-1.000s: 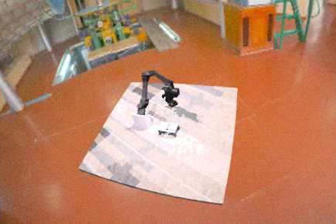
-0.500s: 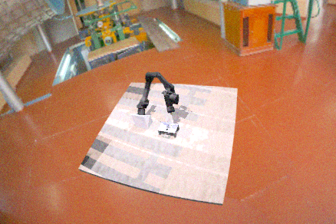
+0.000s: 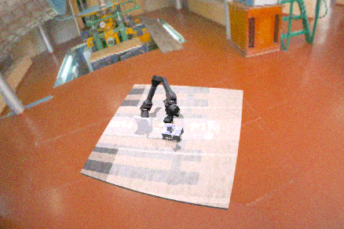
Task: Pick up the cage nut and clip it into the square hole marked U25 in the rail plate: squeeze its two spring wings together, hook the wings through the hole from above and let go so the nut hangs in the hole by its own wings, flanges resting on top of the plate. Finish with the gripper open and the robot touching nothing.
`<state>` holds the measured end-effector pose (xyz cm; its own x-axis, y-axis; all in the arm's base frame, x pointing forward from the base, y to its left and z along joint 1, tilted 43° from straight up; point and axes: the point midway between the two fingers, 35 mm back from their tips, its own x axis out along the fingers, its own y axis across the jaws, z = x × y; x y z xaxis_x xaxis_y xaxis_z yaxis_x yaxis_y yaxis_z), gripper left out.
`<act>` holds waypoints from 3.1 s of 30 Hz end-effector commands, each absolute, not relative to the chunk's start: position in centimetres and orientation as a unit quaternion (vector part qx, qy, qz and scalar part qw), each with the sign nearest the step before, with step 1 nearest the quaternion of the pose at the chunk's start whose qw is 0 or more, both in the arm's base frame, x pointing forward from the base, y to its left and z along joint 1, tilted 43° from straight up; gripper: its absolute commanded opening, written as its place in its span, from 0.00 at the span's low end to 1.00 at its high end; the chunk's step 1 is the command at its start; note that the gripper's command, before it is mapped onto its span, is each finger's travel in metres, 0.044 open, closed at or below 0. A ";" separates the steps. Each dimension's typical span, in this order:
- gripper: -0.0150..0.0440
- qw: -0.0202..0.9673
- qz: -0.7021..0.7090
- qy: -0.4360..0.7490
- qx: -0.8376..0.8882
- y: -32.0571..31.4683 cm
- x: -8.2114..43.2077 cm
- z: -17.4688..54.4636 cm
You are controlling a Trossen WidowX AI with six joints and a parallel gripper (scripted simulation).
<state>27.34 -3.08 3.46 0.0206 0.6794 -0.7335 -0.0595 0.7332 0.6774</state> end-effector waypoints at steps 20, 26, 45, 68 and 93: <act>0.30 0.678 0.235 0.657 0.231 -2.6 27.7 2.1; 0.30 0.681 0.227 0.659 0.223 -2.1 27.7 1.8; 0.30 0.682 0.224 0.660 0.220 -0.6 27.8 0.2; 0.30 0.680 0.230 0.658 0.226 -0.2 27.7 -0.3; 0.30 0.674 0.248 0.652 0.243 -0.4 27.7 -0.5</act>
<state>27.51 -0.35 -0.63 0.0201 0.6486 -0.7608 -0.0087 0.7611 0.6486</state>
